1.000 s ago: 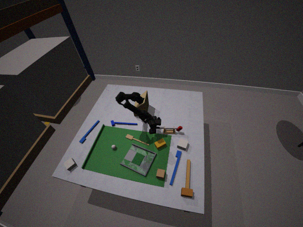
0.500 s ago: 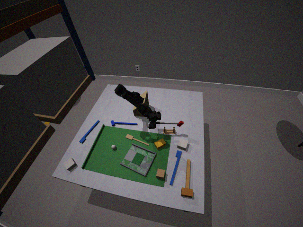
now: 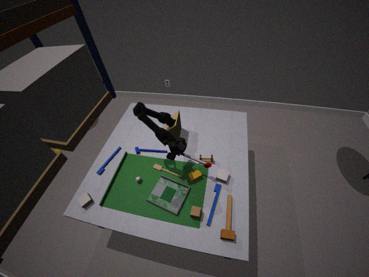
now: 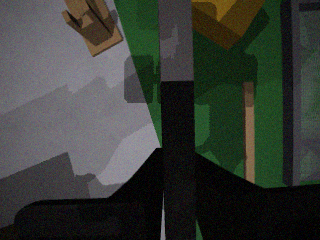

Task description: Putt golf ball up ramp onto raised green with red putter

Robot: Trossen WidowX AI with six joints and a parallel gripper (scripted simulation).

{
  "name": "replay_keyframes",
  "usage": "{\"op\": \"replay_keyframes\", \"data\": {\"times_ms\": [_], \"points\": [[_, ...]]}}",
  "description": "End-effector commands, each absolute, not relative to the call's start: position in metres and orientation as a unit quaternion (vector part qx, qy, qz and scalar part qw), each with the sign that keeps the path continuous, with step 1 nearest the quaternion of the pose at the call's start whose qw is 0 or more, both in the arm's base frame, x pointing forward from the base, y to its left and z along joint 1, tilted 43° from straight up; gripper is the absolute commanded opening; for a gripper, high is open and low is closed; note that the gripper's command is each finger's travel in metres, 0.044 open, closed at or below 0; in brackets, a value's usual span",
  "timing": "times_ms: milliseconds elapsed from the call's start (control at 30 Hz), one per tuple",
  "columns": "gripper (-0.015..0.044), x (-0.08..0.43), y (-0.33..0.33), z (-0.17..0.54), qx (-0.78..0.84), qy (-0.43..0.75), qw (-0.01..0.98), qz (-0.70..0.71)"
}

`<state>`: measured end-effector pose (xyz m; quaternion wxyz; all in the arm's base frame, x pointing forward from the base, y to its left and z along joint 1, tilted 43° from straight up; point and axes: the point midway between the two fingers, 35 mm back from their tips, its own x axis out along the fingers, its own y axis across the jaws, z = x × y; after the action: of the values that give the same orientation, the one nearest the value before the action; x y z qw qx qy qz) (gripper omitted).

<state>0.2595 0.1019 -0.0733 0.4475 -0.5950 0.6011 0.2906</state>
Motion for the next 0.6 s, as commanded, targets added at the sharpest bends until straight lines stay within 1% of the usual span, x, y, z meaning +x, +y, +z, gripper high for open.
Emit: {"op": "replay_keyframes", "data": {"times_ms": [0,300,567], "points": [[0.0,0.27,0.091,-0.055,-0.573,0.61,0.486,0.253],[0.0,0.291,0.05,-0.009,-0.503,0.633,0.572,0.138],[0.0,0.298,0.009,0.032,-0.432,0.64,0.634,0.028]]}}
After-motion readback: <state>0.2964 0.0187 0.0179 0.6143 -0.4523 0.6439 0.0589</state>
